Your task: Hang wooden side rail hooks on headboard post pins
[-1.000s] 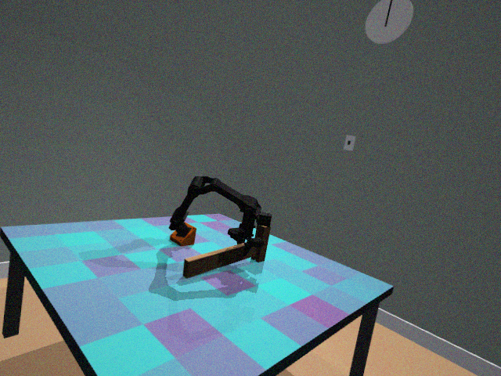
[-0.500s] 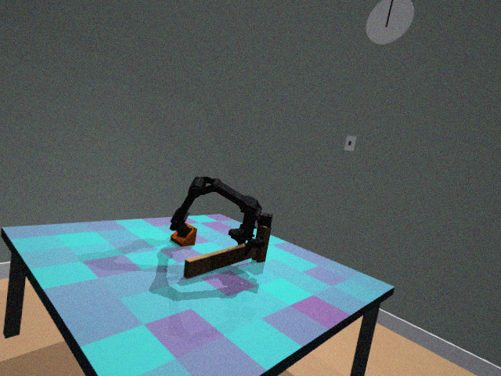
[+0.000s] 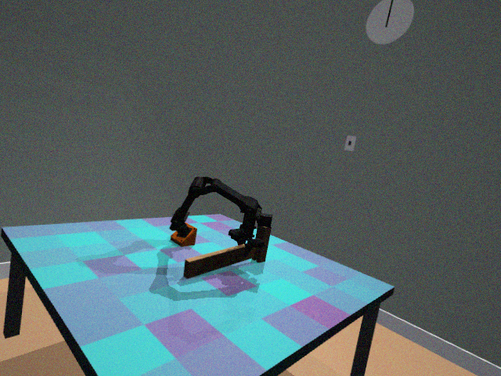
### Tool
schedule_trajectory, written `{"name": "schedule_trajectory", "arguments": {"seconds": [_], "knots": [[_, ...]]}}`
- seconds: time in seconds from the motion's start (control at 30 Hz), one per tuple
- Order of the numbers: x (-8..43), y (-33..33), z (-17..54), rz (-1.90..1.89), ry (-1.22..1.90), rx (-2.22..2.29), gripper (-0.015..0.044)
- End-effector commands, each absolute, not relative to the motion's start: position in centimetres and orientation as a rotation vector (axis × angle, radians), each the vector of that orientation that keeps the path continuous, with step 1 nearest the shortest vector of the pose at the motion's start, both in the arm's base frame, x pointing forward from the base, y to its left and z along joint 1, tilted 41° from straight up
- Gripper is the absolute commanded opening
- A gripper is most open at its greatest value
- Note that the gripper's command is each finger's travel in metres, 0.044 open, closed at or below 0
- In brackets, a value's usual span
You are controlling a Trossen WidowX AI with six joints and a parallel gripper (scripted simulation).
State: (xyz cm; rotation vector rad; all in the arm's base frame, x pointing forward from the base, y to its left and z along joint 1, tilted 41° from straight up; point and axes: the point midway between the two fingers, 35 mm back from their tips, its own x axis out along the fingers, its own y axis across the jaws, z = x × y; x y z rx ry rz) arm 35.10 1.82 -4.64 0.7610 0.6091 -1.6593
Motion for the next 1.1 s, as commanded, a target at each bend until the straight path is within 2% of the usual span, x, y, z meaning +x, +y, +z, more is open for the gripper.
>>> {"name": "schedule_trajectory", "arguments": {"seconds": [0.0,1.07], "knots": [[35.16,2.06,-4.73,-1.652,0.617,0.768,0.0000],[35.09,1.72,-5.14,-1.652,0.617,0.768,0.0000]]}}
